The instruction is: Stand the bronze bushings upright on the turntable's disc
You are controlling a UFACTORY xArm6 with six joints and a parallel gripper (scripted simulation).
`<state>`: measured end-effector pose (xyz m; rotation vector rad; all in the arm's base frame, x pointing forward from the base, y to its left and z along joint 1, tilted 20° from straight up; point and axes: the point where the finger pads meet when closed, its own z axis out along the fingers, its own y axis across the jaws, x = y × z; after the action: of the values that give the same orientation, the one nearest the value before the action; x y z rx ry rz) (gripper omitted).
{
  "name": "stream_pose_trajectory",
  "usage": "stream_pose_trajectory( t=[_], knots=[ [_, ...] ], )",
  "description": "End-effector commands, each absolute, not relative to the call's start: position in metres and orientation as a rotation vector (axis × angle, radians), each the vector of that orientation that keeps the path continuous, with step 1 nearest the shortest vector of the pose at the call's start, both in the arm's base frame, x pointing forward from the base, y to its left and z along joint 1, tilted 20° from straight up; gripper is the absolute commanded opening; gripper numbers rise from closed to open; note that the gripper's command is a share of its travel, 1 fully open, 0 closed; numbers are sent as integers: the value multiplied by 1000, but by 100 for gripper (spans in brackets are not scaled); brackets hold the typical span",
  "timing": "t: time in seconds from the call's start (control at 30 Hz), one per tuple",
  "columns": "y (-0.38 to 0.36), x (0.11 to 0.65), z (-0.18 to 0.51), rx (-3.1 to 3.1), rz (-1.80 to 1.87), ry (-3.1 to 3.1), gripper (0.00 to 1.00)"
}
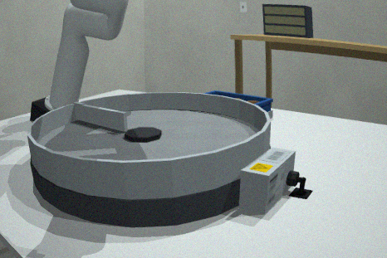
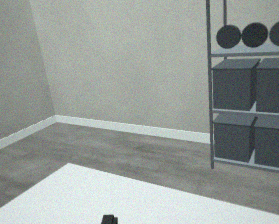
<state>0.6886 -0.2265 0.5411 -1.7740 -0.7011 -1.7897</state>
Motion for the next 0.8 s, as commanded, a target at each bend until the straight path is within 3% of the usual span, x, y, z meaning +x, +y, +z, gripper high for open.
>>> stream_pose_trajectory(
  t=[0.0,0.27,0.77],
  knots=[
    [-226,688,544,-1773,-1794,-705,100],
    [-217,681,546,-1818,-1728,-671,100],
    [-161,621,541,-2073,-1349,-434,100]
  ],
)
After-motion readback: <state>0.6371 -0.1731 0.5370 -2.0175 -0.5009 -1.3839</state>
